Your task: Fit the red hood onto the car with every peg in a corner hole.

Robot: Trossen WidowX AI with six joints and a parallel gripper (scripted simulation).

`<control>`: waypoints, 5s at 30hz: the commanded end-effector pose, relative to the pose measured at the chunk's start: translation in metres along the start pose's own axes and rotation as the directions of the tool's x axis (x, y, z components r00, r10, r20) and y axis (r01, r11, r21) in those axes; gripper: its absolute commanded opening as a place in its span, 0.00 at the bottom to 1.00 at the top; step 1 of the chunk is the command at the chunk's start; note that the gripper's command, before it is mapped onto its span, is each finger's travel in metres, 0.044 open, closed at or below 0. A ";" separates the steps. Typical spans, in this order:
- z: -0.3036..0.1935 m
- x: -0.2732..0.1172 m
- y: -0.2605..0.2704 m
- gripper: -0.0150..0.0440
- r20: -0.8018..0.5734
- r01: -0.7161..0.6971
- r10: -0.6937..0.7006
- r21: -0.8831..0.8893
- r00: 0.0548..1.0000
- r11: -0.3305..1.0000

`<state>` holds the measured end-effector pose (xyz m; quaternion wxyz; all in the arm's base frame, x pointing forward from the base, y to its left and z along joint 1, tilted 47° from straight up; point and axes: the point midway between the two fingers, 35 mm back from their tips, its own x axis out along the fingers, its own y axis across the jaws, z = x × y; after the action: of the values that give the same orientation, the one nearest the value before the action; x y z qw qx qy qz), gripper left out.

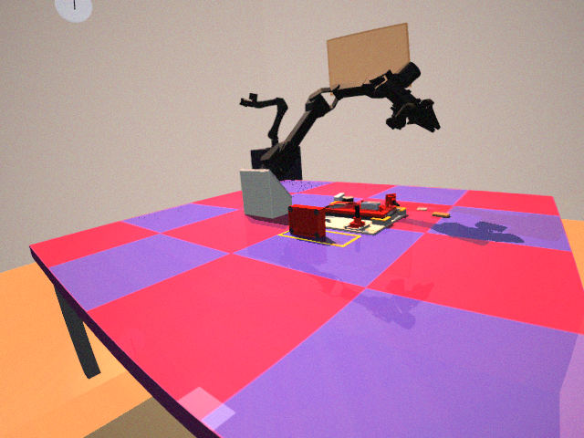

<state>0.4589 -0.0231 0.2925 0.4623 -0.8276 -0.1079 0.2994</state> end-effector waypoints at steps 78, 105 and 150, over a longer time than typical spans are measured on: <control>0.166 -0.062 0.337 0.25 0.679 0.106 0.210 -0.392 0.704 0.914; 0.179 -0.069 0.343 0.25 0.708 -0.084 0.170 -0.155 0.686 0.984; 0.206 -0.039 0.367 0.25 0.707 -0.084 0.171 -0.156 0.686 0.984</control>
<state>0.2686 -0.0949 -0.0748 0.3173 -0.6748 -0.2371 0.6228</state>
